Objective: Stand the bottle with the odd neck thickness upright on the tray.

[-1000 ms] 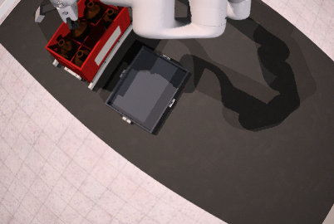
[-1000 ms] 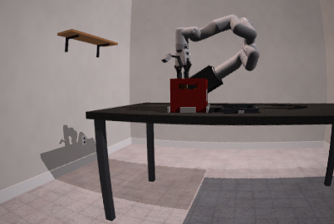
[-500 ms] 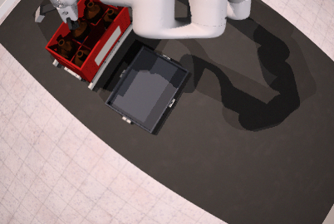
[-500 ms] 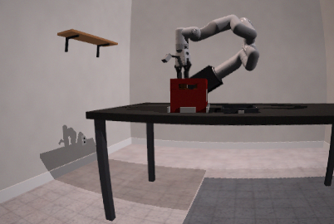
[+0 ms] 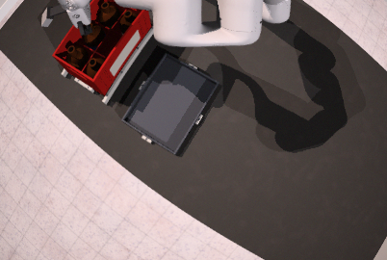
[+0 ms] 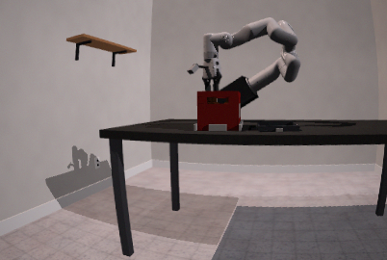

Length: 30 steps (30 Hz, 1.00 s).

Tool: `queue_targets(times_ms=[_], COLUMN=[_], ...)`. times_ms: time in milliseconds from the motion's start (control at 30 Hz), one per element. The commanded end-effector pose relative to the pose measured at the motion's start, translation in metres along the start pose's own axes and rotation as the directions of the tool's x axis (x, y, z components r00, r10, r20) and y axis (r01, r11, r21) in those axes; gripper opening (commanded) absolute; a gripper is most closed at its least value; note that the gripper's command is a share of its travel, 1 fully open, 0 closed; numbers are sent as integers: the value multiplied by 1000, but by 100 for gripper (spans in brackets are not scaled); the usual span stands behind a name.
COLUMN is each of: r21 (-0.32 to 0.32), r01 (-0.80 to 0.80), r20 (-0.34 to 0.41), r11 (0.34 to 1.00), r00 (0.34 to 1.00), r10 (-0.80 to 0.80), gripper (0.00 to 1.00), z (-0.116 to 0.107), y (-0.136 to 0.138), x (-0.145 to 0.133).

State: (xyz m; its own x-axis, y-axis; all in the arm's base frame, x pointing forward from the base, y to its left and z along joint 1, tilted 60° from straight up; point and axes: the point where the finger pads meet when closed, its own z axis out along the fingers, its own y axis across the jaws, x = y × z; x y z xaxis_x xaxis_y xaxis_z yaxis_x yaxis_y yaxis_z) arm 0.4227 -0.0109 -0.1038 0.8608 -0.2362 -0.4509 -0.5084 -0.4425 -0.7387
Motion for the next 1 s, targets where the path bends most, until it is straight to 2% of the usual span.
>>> queue_targets(times_ms=[0, 967], r21=[0, 0], r01=[1, 1], r20=[-4, -4], r11=[1000, 1000], r00=[1000, 1000], r10=[-1, -1], gripper=[65, 65], z=[4, 30], y=[0, 0], x=[1, 1])
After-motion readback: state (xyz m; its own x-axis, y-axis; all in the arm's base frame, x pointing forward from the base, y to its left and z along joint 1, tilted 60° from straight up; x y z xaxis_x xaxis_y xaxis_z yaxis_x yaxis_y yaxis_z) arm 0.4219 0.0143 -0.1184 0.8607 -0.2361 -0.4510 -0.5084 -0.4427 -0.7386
